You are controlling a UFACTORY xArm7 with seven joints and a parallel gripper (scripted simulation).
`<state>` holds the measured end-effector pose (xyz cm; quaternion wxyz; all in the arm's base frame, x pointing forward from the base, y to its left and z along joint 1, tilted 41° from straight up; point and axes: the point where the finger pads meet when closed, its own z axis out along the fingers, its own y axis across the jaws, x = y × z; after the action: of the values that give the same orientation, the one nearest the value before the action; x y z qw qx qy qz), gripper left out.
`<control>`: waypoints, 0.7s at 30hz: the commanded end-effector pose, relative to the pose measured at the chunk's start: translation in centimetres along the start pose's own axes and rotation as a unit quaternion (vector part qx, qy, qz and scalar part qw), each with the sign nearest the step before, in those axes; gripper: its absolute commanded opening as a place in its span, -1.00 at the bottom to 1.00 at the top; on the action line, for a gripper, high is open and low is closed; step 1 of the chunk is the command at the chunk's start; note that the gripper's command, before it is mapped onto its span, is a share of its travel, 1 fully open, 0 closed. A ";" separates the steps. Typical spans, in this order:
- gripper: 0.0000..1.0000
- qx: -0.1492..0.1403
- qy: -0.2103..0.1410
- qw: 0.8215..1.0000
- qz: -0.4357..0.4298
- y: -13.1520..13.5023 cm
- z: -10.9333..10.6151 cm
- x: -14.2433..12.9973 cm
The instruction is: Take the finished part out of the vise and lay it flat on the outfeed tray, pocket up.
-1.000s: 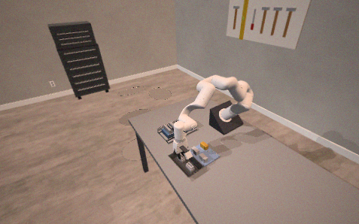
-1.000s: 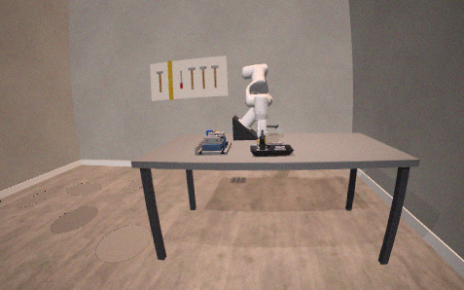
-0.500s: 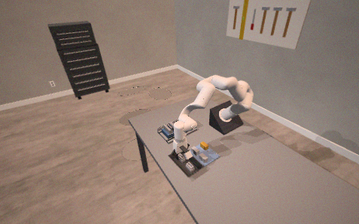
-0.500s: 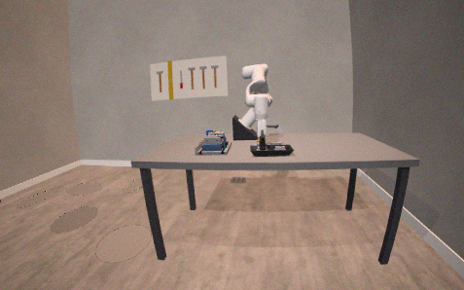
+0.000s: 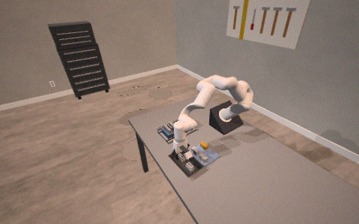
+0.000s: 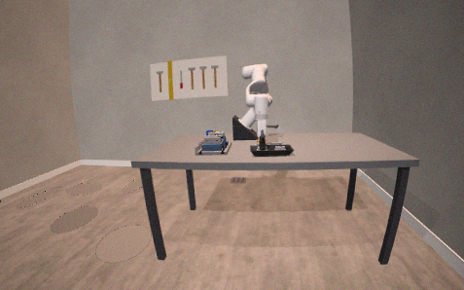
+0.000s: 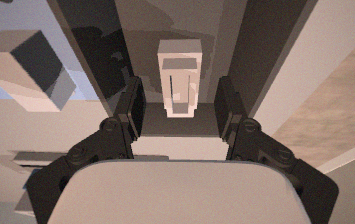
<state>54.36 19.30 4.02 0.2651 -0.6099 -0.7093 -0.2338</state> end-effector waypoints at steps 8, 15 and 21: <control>0.37 -0.002 -0.001 1.000 0.000 0.2 -0.3 0.0; 0.37 -0.002 -0.001 1.000 0.000 0.2 -1.4 0.0; 0.37 -0.002 -0.001 1.000 0.000 0.1 -3.5 0.0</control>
<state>54.47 18.26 5.21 0.2655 -0.6097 -0.7095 -0.2334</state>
